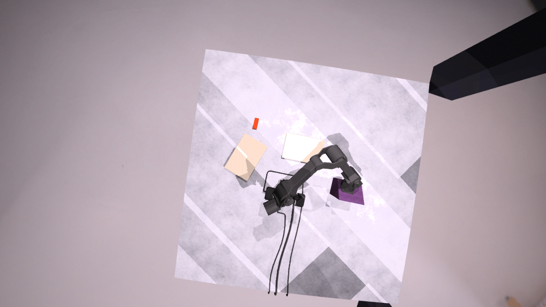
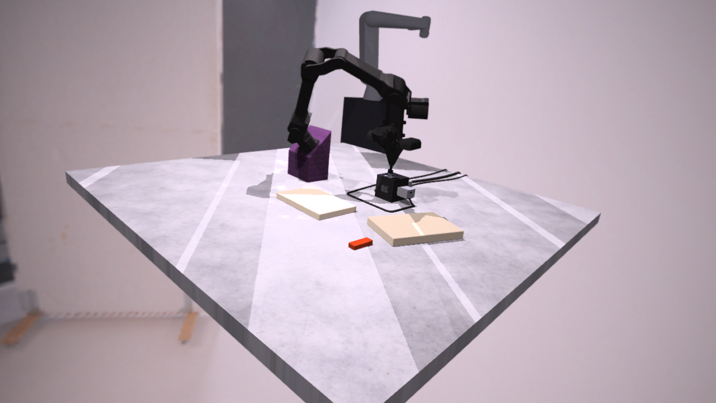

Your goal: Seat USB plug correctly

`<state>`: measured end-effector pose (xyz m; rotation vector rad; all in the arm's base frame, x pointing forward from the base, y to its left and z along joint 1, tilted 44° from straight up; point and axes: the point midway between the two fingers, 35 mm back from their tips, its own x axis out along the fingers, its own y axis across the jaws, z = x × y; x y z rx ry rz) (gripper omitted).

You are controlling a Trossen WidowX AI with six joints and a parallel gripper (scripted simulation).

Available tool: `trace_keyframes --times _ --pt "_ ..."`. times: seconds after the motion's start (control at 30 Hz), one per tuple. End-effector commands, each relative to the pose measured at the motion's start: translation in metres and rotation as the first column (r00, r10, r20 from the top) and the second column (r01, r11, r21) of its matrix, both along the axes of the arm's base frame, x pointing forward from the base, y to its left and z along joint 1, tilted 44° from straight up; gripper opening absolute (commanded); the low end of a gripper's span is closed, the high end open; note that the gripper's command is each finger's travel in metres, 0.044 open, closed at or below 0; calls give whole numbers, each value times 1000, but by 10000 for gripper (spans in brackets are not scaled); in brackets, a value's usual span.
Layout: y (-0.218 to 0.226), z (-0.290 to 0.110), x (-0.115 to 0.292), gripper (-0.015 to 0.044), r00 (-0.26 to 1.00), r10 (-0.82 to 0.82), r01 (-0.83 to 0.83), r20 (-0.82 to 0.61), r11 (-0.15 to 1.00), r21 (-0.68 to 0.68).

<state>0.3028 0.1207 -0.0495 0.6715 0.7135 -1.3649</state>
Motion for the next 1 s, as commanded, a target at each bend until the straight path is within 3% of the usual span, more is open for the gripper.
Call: trace_keyframes --times 0.0,0.97 --pt "-1 -1 0 0 1000 5 -5 -3 1000 -2" --pt "-3 -3 1 0 1000 5 -5 -2 1000 -2"
